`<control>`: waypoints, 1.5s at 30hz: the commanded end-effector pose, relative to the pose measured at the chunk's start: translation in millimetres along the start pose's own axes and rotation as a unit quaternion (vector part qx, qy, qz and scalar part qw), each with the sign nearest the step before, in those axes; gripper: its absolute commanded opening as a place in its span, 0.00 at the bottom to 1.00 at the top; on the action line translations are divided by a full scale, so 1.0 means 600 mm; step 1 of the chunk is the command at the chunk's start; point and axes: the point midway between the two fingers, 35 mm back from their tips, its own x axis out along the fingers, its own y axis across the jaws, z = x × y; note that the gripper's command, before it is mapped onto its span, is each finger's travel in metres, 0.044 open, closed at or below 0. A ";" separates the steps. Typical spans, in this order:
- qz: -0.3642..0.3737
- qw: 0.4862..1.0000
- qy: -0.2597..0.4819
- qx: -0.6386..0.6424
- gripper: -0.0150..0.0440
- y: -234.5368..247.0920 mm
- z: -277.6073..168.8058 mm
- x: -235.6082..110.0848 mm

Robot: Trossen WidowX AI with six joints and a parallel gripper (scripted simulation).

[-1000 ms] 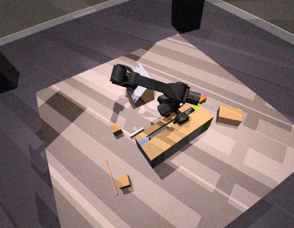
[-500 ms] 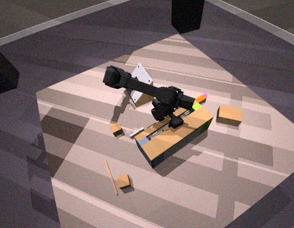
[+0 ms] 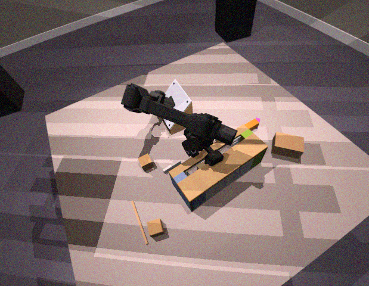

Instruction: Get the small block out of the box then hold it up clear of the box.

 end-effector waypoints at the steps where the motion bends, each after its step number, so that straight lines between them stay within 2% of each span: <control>1: 0.001 1.000 -0.003 -0.003 0.93 -0.002 0.014 0.003; 33: 0.001 1.000 -0.005 -0.003 0.93 0.001 0.132 0.026; 36: 0.001 1.000 -0.003 -0.003 0.93 0.002 0.133 0.007; 42: -0.002 1.000 -0.001 -0.002 0.93 0.000 0.142 -0.077; 45: -0.002 1.000 -0.001 -0.002 0.93 0.000 0.142 -0.081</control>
